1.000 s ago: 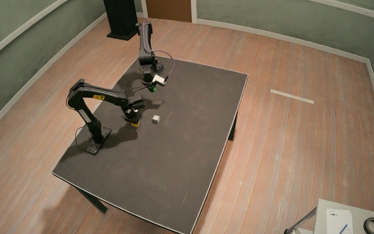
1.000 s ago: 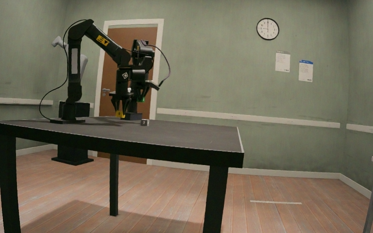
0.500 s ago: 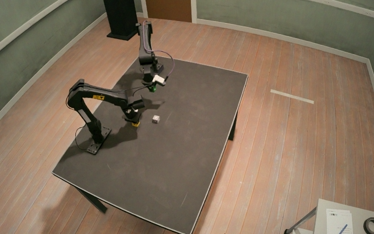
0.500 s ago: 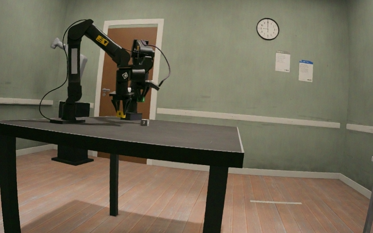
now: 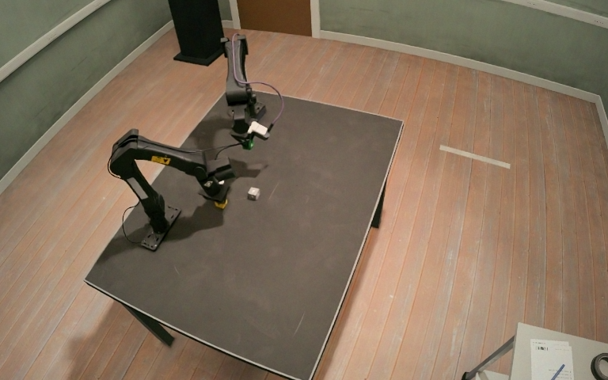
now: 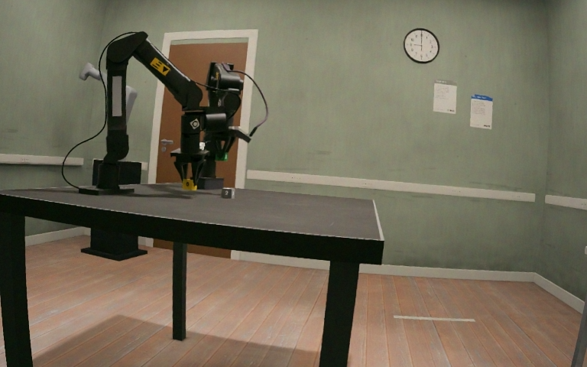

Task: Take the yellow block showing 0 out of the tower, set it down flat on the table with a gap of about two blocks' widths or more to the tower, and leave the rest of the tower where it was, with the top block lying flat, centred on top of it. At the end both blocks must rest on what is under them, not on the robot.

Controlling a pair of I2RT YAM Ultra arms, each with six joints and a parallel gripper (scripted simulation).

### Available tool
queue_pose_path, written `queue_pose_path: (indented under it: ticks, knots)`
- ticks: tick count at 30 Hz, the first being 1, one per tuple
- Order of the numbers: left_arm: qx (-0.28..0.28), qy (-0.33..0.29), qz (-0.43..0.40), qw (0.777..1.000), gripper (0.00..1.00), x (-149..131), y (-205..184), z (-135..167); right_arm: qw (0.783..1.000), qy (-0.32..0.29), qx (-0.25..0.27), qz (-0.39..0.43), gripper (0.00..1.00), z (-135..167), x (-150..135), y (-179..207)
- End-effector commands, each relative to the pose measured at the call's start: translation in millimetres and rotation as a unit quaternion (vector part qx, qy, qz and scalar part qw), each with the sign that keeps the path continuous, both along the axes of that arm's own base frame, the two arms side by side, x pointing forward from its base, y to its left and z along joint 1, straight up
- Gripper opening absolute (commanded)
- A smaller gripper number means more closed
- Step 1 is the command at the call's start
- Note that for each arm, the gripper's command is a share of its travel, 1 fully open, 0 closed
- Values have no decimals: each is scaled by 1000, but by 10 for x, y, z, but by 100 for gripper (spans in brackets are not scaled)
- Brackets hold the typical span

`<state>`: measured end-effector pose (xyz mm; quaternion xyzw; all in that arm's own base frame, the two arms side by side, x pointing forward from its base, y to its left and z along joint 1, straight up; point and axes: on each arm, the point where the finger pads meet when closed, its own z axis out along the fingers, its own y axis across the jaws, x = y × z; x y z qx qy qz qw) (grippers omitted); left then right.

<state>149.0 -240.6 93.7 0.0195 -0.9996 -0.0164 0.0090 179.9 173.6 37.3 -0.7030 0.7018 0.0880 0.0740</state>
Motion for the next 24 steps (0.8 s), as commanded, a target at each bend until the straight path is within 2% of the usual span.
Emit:
queue_pose_path:
  ticks: [1,24]
  knots:
    - [-17,-10,4,1000,27,45,-19,108,1000,7,4,-2,27,-91,1,-1]
    - [-17,-10,4,1000,27,45,-19,108,1000,7,4,-2,27,-190,-5,-4]
